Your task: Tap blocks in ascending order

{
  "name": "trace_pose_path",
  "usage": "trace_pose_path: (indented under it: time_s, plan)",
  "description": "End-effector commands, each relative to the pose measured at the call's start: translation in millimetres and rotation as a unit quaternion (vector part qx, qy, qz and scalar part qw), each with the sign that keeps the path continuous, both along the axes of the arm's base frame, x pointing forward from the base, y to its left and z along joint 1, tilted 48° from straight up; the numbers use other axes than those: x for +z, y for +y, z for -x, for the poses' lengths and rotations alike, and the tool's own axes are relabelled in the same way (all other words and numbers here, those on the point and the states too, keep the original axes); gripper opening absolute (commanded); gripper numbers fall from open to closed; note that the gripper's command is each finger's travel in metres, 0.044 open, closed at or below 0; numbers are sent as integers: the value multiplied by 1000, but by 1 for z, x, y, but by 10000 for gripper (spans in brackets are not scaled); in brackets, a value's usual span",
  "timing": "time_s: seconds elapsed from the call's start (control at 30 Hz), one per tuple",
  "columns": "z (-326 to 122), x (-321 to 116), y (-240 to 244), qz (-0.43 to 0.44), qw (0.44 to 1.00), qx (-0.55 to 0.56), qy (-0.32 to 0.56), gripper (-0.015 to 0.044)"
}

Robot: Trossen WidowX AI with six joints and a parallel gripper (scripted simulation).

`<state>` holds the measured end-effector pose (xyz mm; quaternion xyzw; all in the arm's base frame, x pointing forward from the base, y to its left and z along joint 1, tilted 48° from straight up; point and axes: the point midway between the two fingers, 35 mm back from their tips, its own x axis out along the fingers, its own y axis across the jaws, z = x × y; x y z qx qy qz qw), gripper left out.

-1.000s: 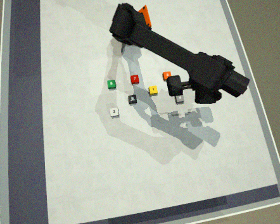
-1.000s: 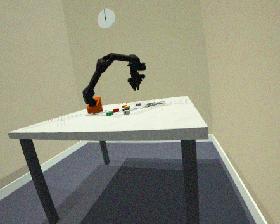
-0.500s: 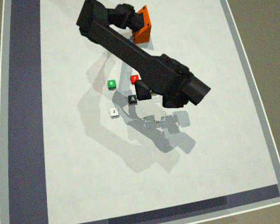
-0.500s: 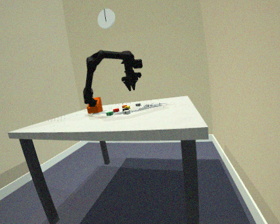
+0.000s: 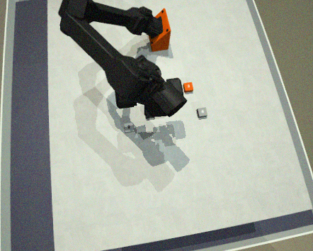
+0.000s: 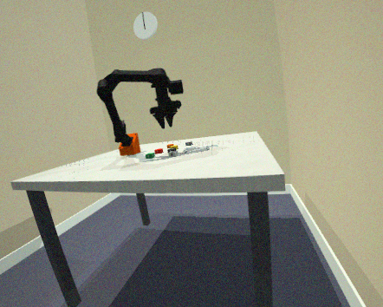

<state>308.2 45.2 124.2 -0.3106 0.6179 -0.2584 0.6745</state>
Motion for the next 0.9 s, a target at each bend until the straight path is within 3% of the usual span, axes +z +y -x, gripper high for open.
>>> trace_pose_path:
  time_s: [0.0,0.4,0.63,0.87]
  plan:
    - [1,2,-2,2,1000,2,-2,400]
    - [0,4,-3,2,1000,2,-2,400]
    - [-43,68,-55,3,1000,2,-4,400]
    - [-43,70,-56,3,1000,2,-4,400]
